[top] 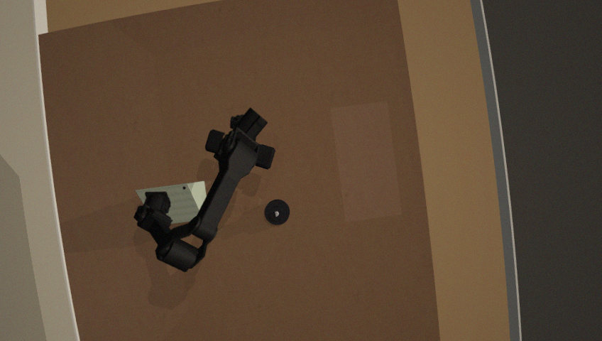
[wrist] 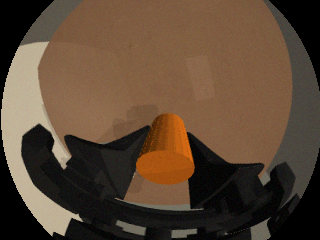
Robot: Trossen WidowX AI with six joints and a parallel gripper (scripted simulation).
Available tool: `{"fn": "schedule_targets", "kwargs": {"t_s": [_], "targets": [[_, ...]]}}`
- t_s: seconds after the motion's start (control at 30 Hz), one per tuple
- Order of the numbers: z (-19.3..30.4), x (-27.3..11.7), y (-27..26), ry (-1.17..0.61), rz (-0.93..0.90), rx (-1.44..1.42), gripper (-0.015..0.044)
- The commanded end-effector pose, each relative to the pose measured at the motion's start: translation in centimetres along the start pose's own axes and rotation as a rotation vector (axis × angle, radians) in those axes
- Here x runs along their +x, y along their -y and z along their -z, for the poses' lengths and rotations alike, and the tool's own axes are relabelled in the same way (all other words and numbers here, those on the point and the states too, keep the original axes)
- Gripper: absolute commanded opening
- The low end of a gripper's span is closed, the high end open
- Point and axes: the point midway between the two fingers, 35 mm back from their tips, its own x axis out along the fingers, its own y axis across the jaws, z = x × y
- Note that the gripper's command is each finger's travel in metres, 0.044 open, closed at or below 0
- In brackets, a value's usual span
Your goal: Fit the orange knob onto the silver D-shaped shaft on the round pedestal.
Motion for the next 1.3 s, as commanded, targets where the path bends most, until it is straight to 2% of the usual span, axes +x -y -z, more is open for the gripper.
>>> {"fn": "schedule_targets", "kwargs": {"t_s": [0.0, 0.3, 1.27], "targets": [[-0.1, -1.9, 0.0, 0.014, 0.006, 0.007, 0.0000], [0.2, -2.3, 0.0, 0.014, 0.006, 0.006, 0.0000], [5.0, -0.6, 5.7, 0.040, -0.025, 0.026, 0.0000]]}}
